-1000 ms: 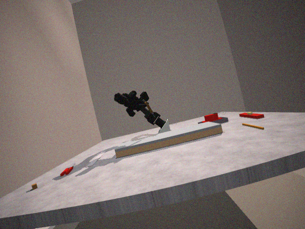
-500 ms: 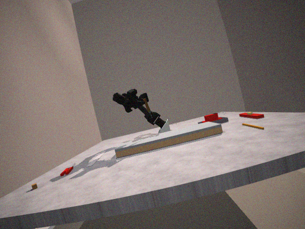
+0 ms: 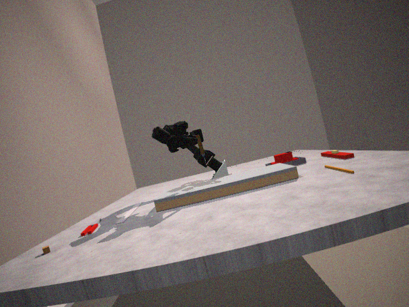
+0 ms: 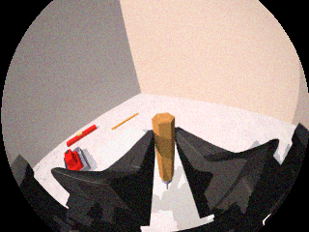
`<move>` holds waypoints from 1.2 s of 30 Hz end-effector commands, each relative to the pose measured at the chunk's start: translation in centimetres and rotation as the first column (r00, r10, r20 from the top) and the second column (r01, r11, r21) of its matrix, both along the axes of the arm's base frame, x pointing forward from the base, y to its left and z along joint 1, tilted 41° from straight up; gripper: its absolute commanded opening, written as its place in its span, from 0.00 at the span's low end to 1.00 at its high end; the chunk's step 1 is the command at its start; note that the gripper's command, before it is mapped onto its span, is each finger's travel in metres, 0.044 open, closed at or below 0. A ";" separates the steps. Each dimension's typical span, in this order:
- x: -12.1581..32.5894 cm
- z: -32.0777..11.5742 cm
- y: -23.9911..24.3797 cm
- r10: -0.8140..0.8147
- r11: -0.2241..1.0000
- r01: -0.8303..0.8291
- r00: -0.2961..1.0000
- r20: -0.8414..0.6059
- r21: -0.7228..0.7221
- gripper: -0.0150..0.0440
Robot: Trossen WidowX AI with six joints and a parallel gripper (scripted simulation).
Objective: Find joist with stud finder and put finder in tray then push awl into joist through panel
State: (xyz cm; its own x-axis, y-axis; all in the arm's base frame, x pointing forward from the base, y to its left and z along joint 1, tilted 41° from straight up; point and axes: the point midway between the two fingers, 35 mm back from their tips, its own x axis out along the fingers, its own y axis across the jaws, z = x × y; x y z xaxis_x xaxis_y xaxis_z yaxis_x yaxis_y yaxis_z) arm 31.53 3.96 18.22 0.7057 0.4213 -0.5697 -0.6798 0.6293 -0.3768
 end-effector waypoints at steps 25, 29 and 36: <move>3.6 -3.0 -0.4 0.080 0.996 -0.077 0.995 0.067 -0.055 0.25; 3.6 -3.3 -0.6 0.080 0.996 -0.077 0.995 0.067 -0.055 0.25; 3.6 -3.8 -1.0 0.080 0.996 -0.077 0.995 0.066 -0.056 0.25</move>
